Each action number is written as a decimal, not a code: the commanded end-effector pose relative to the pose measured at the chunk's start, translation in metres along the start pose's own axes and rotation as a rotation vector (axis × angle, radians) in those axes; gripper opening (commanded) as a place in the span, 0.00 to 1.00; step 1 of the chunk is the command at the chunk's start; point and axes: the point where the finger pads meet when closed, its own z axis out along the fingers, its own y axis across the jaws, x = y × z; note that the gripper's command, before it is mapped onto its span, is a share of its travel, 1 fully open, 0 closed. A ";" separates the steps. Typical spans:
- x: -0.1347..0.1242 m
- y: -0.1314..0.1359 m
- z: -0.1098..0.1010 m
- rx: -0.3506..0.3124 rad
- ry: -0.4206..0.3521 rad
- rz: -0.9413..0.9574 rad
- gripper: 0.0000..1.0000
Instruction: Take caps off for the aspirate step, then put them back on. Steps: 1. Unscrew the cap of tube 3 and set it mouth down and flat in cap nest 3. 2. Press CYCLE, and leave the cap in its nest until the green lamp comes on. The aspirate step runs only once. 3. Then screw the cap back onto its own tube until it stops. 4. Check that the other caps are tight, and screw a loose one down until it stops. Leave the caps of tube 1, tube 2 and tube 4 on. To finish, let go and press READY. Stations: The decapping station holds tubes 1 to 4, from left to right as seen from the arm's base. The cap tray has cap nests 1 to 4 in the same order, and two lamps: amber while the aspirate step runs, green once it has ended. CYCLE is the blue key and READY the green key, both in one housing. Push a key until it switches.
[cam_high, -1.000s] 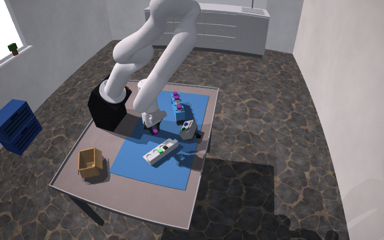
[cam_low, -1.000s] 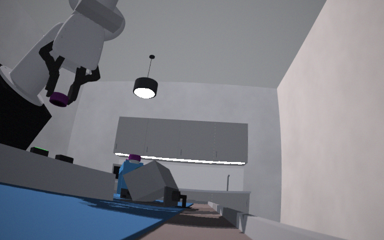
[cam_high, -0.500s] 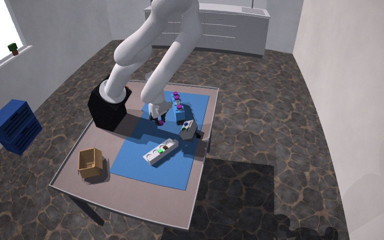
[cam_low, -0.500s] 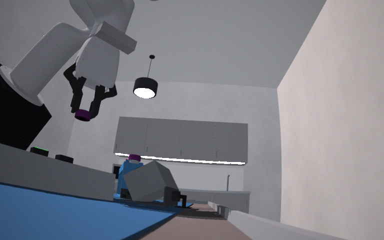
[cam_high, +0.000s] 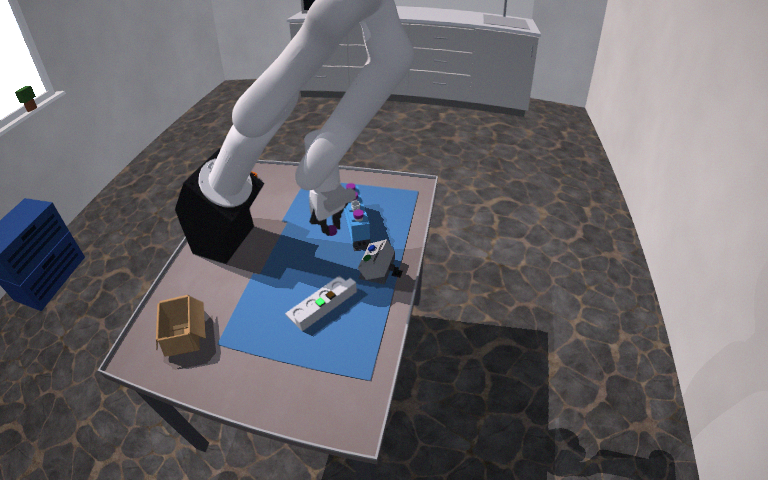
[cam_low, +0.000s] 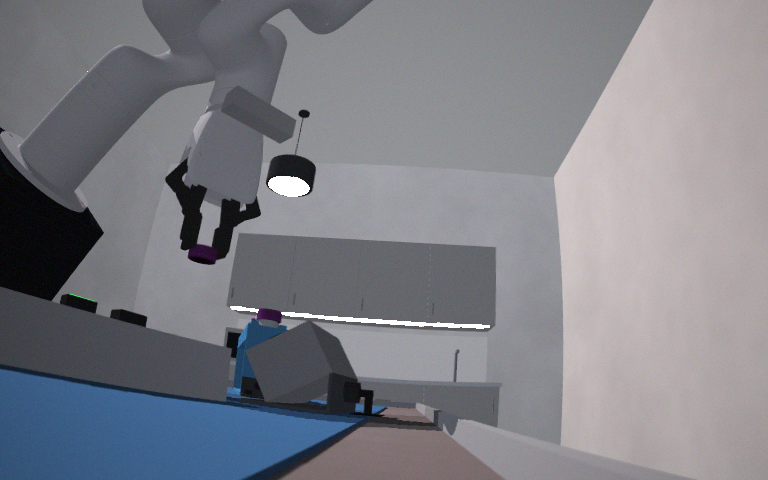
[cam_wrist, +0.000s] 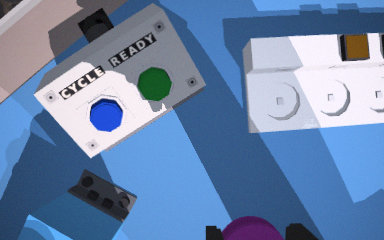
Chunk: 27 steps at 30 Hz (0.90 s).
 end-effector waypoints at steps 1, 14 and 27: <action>-0.012 -0.024 0.001 -0.020 0.013 -0.001 0.00; -0.045 -0.082 0.003 -0.020 0.013 -0.001 0.00; -0.082 -0.148 0.005 -0.020 0.013 -0.001 0.00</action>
